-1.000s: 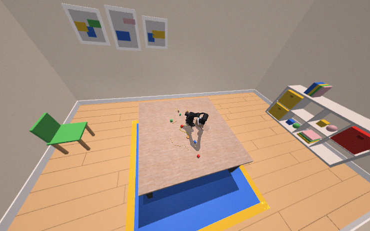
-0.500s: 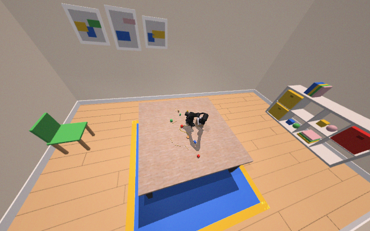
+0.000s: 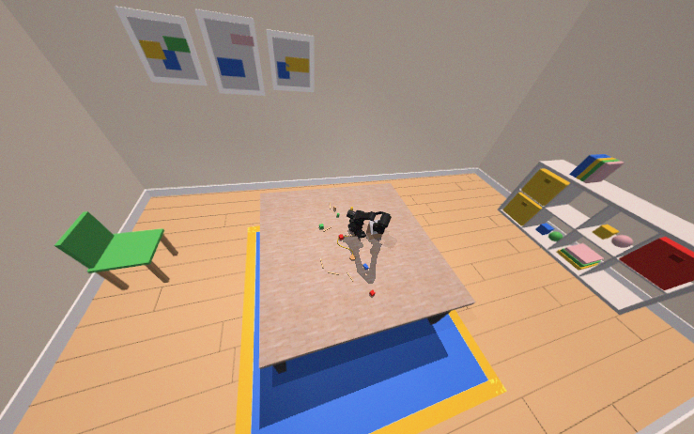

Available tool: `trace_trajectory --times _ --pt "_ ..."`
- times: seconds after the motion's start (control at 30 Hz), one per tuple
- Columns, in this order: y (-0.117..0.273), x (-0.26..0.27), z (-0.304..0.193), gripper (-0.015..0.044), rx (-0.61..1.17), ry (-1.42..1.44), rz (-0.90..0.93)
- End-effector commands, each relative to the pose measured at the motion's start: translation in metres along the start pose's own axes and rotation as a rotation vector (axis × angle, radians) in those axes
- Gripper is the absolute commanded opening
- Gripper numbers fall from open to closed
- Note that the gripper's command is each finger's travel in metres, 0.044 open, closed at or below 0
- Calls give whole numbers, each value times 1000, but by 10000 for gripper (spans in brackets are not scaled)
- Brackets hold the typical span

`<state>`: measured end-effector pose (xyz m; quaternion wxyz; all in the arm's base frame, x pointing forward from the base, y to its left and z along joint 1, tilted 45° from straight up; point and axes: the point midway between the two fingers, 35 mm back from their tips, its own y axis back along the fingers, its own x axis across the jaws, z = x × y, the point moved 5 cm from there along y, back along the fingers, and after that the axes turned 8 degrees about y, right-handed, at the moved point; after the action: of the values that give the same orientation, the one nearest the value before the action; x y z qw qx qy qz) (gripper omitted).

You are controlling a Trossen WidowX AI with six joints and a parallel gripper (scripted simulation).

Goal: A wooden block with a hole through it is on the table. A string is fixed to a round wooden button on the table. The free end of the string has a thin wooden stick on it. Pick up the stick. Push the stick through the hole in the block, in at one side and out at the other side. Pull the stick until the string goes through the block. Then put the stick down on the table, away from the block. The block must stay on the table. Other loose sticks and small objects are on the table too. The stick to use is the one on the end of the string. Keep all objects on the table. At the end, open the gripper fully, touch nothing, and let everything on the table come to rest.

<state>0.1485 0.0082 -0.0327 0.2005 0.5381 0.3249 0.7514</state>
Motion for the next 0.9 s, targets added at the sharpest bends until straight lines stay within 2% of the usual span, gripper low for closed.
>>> trace_trajectory --times 0.0,0.63,0.87 --pt "-2 0 -2 0 14 7 -7" --pt "-2 0 -2 0 14 7 -7" --pt "2 0 0 184 0 0 0"
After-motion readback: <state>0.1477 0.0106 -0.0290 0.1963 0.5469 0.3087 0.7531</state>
